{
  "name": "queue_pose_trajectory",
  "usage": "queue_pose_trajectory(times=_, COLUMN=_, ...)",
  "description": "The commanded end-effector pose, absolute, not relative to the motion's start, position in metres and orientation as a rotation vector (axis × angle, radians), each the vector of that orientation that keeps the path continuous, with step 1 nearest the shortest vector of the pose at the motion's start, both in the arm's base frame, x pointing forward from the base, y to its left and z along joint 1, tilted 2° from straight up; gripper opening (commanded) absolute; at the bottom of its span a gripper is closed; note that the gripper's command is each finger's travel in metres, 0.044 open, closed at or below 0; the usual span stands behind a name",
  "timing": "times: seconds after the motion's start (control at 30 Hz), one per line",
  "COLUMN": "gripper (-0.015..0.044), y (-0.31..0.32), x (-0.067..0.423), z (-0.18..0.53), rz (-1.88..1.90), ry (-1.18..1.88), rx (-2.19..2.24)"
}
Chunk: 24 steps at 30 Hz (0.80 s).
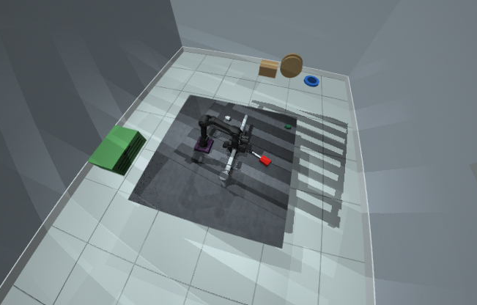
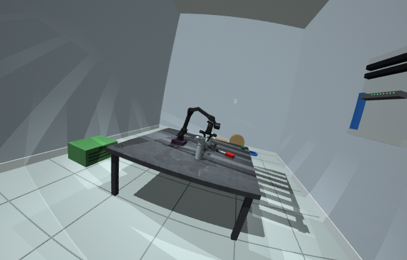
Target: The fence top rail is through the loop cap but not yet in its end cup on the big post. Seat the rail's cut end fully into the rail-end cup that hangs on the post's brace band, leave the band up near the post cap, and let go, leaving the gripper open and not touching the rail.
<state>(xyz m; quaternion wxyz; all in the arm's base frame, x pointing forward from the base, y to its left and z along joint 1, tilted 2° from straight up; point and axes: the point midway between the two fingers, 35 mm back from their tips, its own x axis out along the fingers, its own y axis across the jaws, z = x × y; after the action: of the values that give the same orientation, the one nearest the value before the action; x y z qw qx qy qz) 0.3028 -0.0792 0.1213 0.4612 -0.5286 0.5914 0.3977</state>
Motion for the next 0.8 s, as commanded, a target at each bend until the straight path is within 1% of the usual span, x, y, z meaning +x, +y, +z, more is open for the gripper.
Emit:
queue_pose_trajectory(times=0.0, gripper=0.0, y=-0.0792, x=0.3028, z=0.1212, rz=0.979, ry=1.455, rx=-1.3)
queue_pose_trajectory(times=0.77, gripper=0.0, y=-0.0809, x=0.3043, z=0.1258, rz=0.978, ry=1.455, rx=-1.3)
